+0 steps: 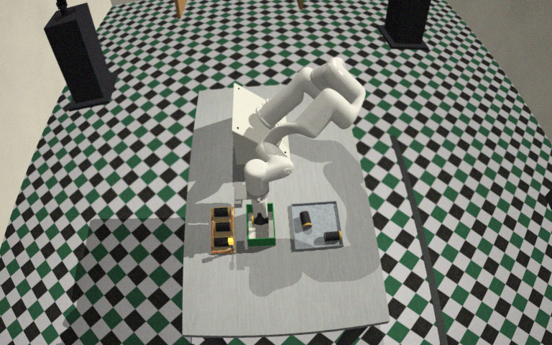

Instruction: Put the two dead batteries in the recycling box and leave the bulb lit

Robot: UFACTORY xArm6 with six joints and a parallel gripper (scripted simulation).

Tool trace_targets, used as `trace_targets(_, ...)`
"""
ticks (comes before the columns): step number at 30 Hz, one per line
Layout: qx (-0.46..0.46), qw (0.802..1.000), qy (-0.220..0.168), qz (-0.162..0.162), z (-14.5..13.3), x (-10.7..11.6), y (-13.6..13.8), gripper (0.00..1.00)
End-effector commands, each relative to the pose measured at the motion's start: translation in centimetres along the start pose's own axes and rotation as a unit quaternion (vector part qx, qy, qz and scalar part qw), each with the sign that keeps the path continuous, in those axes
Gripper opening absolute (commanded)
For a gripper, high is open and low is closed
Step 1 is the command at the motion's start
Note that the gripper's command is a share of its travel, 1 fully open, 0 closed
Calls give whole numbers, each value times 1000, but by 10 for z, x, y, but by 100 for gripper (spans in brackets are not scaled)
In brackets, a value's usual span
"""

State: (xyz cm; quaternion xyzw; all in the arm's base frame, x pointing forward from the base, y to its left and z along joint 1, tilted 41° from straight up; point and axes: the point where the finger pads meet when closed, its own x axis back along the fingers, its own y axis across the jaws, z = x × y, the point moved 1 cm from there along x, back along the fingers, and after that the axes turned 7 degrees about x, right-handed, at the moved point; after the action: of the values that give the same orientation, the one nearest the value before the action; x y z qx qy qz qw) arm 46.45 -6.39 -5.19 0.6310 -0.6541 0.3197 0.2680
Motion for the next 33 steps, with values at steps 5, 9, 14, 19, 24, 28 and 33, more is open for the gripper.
trace_targets(5, 1, 1000, 1, 2, 0, 43, -1, 51)
trace_targets(9, 1, 1000, 1, 2, 0, 56, -1, 51)
trace_targets(14, 1, 1000, 1, 2, 0, 69, -1, 51)
trace_targets(19, 1, 1000, 1, 2, 0, 72, -1, 51)
trace_targets(24, 1, 1000, 1, 2, 0, 72, -1, 51)
trace_targets(28, 1, 1000, 1, 2, 0, 87, -1, 51)
trace_targets(33, 1, 1000, 1, 2, 0, 109, -1, 51)
